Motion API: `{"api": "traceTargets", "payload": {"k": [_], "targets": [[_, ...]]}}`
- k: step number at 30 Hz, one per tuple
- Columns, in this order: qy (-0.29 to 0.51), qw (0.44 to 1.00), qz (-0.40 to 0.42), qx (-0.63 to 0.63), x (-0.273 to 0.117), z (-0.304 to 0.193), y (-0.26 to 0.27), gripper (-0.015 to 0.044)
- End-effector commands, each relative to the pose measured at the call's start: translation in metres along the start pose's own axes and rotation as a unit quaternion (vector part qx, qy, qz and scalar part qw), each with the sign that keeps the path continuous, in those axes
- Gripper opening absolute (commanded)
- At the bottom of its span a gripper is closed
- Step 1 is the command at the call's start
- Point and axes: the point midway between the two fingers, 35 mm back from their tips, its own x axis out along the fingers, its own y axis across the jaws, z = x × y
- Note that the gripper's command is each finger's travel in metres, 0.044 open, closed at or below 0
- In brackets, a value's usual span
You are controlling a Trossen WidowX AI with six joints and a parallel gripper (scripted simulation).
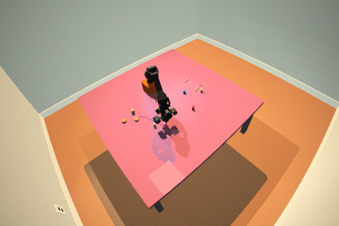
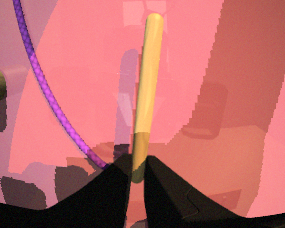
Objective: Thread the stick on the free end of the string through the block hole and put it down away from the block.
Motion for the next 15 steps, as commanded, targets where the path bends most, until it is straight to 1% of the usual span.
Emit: {"api": "traceTargets", "payload": {"k": [1, 15], "targets": [[-0.002, 1.000, -0.002, -0.001, 0.001, 0.006, 0.000, 0.0000], [-0.003, 1.000, -0.002, -0.001, 0.001, 0.022, 0.000, 0.0000]]}}
